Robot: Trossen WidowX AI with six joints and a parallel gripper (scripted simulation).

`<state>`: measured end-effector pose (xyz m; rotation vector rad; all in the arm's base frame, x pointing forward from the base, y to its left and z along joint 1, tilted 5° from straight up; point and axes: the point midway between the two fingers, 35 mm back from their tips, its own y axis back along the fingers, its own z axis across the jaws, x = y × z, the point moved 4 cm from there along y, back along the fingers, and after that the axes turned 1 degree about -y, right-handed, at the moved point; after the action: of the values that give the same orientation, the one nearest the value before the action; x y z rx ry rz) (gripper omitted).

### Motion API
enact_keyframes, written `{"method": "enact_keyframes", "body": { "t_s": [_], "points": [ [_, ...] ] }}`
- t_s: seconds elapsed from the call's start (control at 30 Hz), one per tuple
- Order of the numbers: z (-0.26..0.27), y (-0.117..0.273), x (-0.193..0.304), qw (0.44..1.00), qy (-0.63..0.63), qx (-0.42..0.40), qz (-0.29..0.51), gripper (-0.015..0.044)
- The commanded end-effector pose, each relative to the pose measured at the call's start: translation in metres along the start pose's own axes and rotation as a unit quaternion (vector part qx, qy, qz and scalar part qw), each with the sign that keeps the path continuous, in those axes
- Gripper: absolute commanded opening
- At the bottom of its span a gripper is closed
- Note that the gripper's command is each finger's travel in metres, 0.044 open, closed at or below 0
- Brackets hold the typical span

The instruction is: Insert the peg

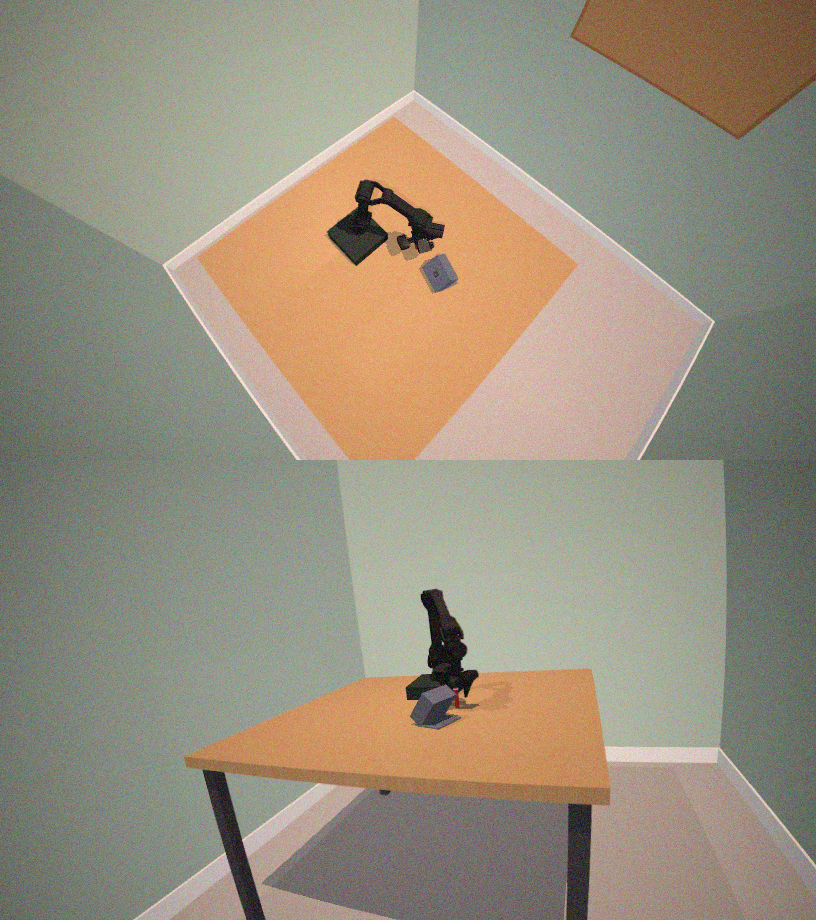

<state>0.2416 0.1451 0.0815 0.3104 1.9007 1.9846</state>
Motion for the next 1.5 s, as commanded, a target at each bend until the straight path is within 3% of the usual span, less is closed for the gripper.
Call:
{"method": "enact_keyframes", "body": {
  "t_s": [0.0, 0.07, 0.57, 0.93, 1.47],
  "points": [
    [-0.001, -0.007, 0.001, 1.000, 0.002, 0.002, 0.003, 0.0440],
    [-0.001, -0.008, 0.001, 1.000, 0.002, 0.002, 0.003, 0.0440],
    [-0.001, -0.004, 0.000, 1.000, 0.000, 0.001, 0.001, 0.0046],
    [0.000, 0.000, 0.000, 1.000, 0.000, 0.001, 0.001, 0.0000],
    [0.001, 0.069, -0.002, 1.000, 0.002, 0.001, 0.003, 0.0000]
  ]
}}
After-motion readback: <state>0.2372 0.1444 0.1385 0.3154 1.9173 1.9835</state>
